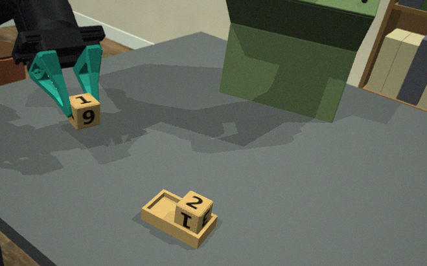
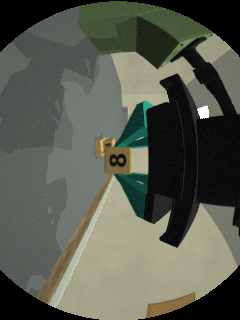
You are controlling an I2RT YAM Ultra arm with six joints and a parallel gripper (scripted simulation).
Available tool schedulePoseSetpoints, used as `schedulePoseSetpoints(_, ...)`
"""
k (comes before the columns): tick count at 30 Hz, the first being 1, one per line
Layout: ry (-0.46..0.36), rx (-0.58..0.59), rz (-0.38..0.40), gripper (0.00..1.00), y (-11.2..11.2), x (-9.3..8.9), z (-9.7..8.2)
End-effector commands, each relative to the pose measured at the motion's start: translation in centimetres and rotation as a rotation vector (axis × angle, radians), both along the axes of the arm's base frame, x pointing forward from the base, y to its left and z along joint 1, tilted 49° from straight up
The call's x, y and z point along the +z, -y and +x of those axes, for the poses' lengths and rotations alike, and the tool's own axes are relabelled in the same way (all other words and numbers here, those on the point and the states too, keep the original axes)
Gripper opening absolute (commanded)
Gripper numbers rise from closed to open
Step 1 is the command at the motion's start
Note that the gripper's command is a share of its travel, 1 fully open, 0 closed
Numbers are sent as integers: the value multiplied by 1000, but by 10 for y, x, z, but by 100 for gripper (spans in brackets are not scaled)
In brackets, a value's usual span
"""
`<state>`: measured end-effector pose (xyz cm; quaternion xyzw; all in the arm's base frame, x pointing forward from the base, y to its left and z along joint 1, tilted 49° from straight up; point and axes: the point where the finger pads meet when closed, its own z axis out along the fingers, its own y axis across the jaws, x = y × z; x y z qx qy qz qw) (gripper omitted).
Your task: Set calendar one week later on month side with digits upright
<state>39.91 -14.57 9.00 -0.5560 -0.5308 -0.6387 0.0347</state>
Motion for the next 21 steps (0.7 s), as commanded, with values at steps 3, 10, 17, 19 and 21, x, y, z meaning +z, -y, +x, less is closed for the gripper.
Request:
schedulePoseSetpoints(3, 11, -8, -5, 27, 3, 0, 4)
schedulePoseSetpoints(10, 11, -8, -5, 27, 2, -6, 12)
schedulePoseSetpoints(17, 11, -8, -5, 27, 1, -12, 18)
schedulePoseSetpoints(19, 11, -8, -5, 27, 1, -14, 21)
schedulePoseSetpoints(21, 11, -8, -5, 27, 0, -17, 23)
